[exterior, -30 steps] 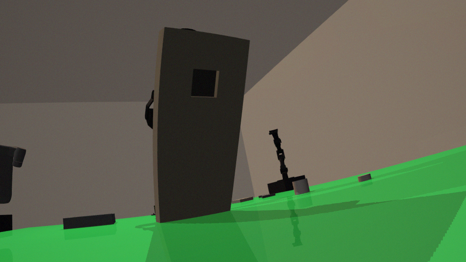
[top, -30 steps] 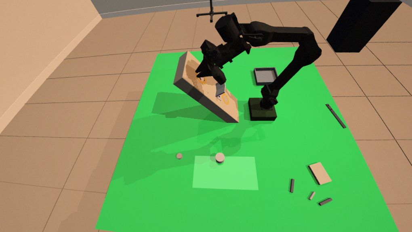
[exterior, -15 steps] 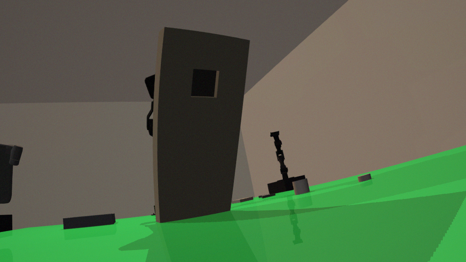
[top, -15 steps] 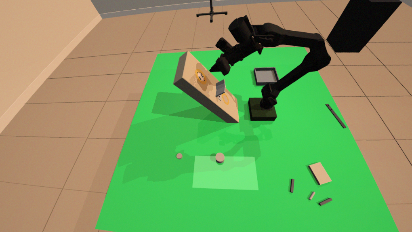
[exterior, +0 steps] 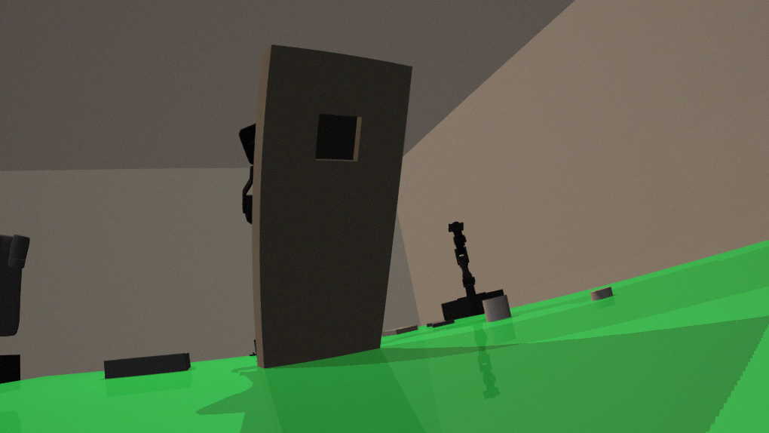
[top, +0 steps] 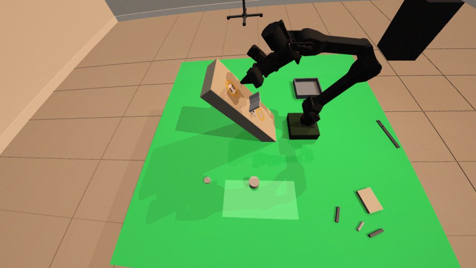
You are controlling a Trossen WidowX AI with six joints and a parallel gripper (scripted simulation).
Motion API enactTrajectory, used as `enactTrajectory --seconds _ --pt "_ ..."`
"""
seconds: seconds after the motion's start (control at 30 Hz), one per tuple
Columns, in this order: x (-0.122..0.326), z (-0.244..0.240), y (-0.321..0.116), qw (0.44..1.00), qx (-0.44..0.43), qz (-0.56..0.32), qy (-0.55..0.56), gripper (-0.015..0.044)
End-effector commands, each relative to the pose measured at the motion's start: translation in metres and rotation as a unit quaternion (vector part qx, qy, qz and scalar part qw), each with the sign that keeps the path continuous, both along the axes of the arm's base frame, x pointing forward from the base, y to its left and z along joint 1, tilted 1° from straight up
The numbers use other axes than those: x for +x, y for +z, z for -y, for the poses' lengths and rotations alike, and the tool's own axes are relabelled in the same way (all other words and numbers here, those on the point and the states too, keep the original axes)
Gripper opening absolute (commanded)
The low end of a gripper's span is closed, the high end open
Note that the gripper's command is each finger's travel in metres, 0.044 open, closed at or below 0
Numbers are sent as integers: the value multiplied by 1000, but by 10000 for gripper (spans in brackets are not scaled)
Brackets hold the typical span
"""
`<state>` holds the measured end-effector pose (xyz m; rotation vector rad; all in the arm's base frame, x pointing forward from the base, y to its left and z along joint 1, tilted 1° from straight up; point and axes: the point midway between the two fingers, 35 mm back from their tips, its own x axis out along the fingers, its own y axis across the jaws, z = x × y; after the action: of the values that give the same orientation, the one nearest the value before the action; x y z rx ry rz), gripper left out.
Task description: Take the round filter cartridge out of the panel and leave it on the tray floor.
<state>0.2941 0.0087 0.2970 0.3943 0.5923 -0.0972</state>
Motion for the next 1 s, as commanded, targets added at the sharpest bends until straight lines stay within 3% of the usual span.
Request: enactTrajectory --seconds 0.0,0.97 --pt "5 1 -7 1000 1 -4 -3 112" --pt "36 0 -30 1000 1 -3 -3 112"
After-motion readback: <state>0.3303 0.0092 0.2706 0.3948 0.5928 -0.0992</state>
